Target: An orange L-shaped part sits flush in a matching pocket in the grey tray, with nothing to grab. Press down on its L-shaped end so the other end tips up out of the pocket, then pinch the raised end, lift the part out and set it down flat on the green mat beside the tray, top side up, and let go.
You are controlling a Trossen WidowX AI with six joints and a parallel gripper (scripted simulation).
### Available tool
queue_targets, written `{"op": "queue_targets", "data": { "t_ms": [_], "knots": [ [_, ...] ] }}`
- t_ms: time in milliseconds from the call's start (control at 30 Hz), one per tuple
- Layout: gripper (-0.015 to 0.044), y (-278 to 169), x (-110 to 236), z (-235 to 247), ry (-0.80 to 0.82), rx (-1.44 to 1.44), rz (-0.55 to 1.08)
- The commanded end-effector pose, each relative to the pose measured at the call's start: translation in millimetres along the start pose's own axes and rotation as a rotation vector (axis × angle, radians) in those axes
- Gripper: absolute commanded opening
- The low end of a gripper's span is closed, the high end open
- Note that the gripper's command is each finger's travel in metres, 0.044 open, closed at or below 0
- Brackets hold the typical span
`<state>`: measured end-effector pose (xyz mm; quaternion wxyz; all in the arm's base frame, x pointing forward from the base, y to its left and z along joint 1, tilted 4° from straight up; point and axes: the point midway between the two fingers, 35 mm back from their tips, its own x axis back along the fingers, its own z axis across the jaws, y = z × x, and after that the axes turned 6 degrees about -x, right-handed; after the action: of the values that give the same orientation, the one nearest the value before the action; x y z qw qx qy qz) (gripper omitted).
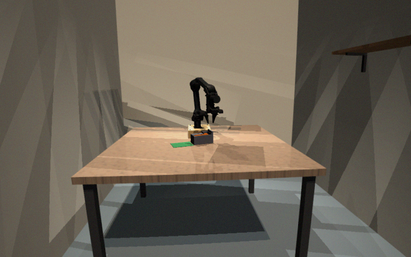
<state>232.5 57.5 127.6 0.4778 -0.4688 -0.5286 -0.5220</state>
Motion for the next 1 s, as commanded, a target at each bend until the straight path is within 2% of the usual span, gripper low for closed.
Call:
{"op": "queue_targets", "data": {
  "t_ms": [0, 167, 633, 967],
  "knots": [
    [0.018, -0.9, -22.3, -3.0, -0.011, 0.003, 0.01],
    [0.018, -3.8, -71.0, -4.2, -0.011, 0.003, 0.011],
    [0.018, -4.0, -74.5, -4.3, -0.011, 0.003, 0.011],
    [0.018, -3.6, -90.3, -4.3, -0.012, 0.003, 0.011]
  ]
}}
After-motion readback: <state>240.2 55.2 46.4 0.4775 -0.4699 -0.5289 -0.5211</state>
